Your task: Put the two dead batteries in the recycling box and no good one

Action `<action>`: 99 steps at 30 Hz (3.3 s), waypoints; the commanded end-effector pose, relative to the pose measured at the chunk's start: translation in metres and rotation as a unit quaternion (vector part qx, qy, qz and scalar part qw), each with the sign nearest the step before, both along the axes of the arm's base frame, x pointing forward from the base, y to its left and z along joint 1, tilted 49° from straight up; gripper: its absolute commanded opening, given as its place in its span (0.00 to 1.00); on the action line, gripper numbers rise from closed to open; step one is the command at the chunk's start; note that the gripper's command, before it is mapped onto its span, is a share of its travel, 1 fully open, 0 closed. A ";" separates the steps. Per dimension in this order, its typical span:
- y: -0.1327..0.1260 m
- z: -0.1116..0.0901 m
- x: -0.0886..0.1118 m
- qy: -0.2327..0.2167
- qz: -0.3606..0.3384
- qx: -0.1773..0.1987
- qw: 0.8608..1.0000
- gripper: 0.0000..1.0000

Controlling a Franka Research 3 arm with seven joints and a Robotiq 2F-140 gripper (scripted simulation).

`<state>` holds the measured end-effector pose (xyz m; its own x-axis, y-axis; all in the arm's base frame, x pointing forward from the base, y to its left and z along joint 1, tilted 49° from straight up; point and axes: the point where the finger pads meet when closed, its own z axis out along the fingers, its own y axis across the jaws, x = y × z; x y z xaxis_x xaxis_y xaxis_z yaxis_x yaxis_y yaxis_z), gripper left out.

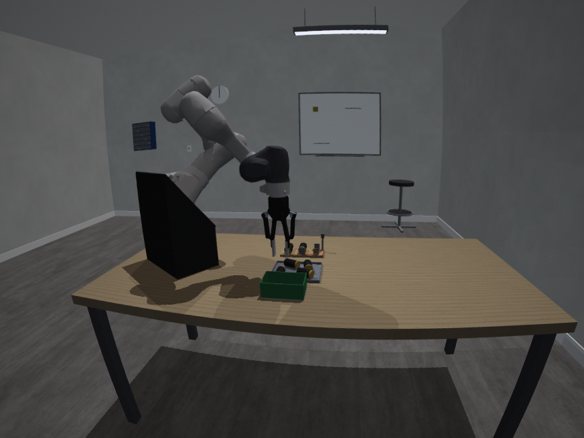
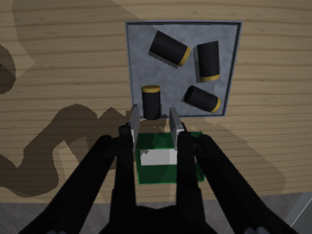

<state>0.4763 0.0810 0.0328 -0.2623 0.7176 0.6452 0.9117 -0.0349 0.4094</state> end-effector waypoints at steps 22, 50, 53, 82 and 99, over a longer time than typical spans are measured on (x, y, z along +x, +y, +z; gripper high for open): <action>0.024 0.111 0.057 -0.004 0.009 -0.006 1.000 0.29; 0.028 0.108 0.060 -0.072 0.073 -0.037 0.994 0.29; 0.055 0.083 0.072 -0.072 0.073 -0.037 0.994 0.29; 0.074 0.065 0.080 -0.072 0.073 -0.037 0.994 0.29; 0.074 0.065 0.081 -0.072 0.073 -0.037 0.994 0.29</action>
<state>0.5562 0.1541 0.0984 -0.4557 0.7094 0.5376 0.8353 0.1322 0.5336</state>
